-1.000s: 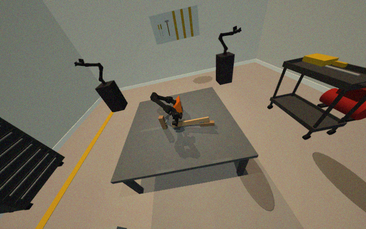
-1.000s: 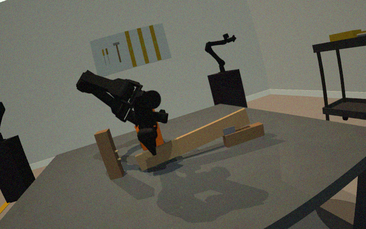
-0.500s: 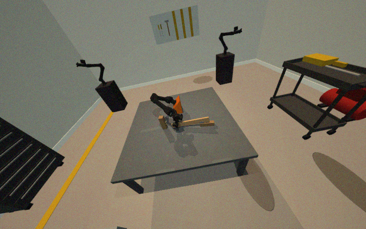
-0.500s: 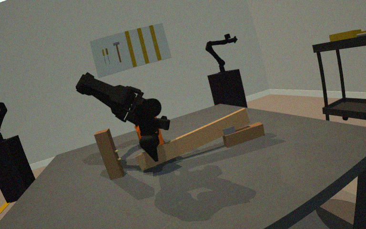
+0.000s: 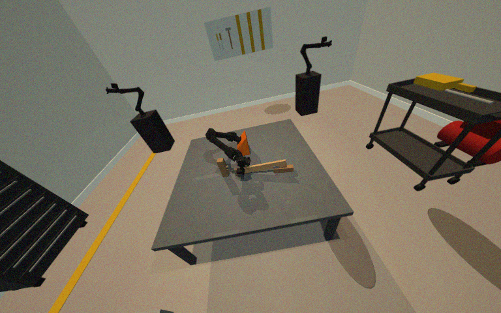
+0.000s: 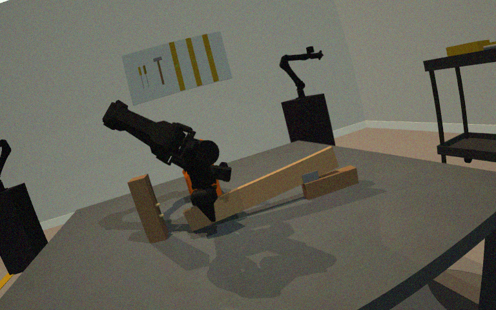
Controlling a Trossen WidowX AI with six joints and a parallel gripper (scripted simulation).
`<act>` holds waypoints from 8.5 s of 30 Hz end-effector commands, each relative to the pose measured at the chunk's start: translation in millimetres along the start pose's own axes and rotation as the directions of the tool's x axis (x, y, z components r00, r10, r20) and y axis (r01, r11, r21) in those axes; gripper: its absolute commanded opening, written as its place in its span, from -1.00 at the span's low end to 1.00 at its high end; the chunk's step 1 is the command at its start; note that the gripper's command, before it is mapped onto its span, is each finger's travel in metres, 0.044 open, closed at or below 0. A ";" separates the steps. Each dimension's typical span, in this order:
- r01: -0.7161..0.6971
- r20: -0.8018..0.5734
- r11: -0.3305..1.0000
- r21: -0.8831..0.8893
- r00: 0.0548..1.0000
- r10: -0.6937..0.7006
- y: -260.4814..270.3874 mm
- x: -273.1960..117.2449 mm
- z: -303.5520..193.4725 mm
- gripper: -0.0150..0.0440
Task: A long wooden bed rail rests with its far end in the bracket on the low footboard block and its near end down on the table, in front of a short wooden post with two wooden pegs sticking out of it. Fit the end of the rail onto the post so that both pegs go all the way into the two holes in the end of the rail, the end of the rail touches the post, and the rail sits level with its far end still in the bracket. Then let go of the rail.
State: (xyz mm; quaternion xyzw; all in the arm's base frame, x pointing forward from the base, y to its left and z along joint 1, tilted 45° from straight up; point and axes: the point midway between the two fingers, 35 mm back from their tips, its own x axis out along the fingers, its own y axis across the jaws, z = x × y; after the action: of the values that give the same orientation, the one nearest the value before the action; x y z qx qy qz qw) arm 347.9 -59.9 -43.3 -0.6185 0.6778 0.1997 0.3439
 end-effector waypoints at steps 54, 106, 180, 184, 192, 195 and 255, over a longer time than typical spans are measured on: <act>-0.002 -0.003 1.000 -0.006 1.000 0.002 0.0 -14.0 0.4 -0.49; -0.002 -0.002 1.000 -0.006 1.000 0.002 -0.7 -40.1 0.7 -0.49; -0.002 -0.003 1.000 -0.006 1.000 0.002 1.3 -39.9 -3.5 -0.49; -0.002 -0.003 1.000 -0.006 1.000 0.002 1.2 -40.4 -4.6 -0.49; -0.002 -0.003 1.000 -0.006 1.000 0.002 1.1 -41.0 -7.0 -0.49; -0.002 -0.003 1.000 -0.006 1.000 0.002 1.1 -41.0 -7.9 -0.49; -0.002 -0.004 1.000 -0.006 1.000 0.002 1.3 -40.0 -26.3 -0.49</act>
State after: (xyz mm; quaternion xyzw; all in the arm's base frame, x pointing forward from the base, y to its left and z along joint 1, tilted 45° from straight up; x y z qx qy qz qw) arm 341.5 -49.1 2.0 -0.6184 0.6789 0.1999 0.3416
